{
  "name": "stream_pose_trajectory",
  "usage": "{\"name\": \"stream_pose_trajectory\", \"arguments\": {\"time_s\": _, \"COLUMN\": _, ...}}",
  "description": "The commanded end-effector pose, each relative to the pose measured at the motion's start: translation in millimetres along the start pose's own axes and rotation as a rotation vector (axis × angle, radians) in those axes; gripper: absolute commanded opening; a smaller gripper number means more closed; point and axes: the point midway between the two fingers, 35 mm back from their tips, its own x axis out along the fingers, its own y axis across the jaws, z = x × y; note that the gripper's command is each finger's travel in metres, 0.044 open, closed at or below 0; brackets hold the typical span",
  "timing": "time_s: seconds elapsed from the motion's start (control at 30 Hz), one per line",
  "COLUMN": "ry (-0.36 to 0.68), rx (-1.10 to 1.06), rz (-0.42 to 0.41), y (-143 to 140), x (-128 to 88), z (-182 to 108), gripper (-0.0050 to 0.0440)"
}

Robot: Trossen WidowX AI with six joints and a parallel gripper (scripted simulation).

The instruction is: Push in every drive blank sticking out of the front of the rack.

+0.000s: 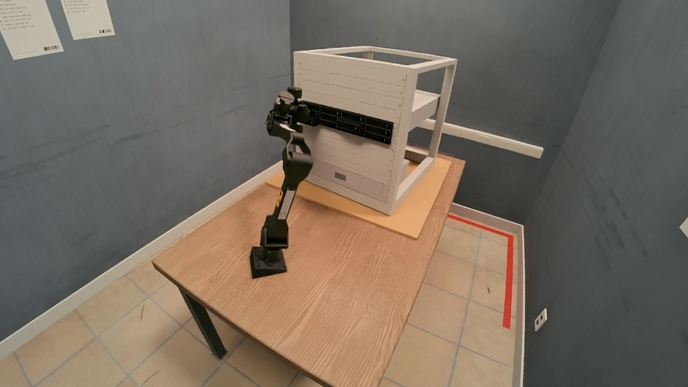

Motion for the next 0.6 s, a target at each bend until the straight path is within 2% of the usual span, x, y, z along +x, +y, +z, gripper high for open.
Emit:
{"name": "stream_pose_trajectory", "arguments": {"time_s": 0.0, "ry": -0.004, "rx": 0.018, "rz": 0.013, "y": 7.9, "x": 2.8, "z": 3.3, "gripper": -0.005}}
{"name": "stream_pose_trajectory", "arguments": {"time_s": 0.57, "ry": -0.004, "rx": 0.018, "rz": 0.013, "y": 7.3, "x": 5.8, "z": 3.0, "gripper": -0.005}}
